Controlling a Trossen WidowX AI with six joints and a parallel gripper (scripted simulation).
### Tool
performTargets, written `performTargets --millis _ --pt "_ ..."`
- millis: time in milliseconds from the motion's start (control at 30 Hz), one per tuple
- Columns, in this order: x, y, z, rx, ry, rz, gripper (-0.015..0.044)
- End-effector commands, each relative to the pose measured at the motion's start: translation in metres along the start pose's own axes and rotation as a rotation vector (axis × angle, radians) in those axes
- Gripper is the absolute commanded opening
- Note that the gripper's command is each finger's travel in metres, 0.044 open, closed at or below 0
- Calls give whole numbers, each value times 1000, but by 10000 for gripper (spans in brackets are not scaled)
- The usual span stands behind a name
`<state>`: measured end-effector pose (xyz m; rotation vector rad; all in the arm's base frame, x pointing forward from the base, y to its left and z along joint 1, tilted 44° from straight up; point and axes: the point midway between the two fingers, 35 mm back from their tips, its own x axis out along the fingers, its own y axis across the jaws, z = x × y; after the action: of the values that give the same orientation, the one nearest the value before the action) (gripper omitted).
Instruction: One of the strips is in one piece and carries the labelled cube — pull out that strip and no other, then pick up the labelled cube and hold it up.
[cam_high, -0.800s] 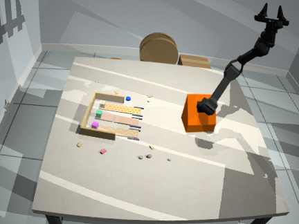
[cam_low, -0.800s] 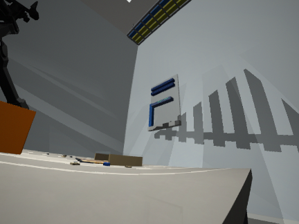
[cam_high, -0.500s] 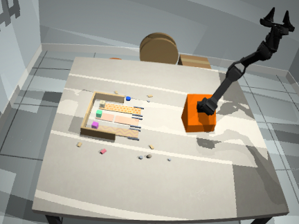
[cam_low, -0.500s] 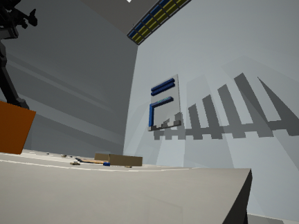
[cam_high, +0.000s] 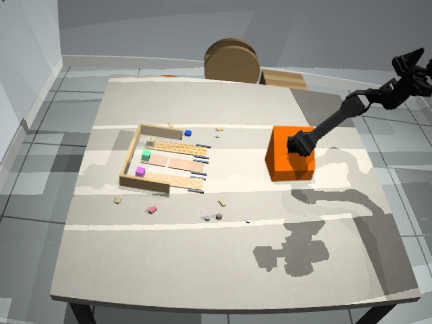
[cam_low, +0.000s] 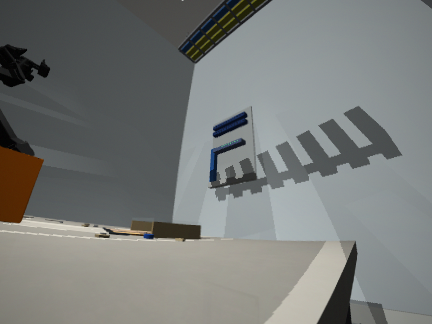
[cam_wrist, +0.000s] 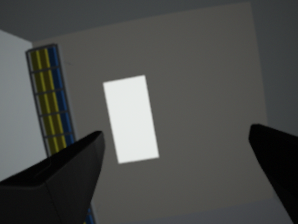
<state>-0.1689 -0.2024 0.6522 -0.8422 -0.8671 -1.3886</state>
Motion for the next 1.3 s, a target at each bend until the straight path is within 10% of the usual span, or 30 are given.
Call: performTargets --millis 0,633,1267 --pt "-9 41 62 35 -140 48 400" --pt "-118 291 204 225 -515 583 400" --pt "-304 519 99 498 -156 1411 400"
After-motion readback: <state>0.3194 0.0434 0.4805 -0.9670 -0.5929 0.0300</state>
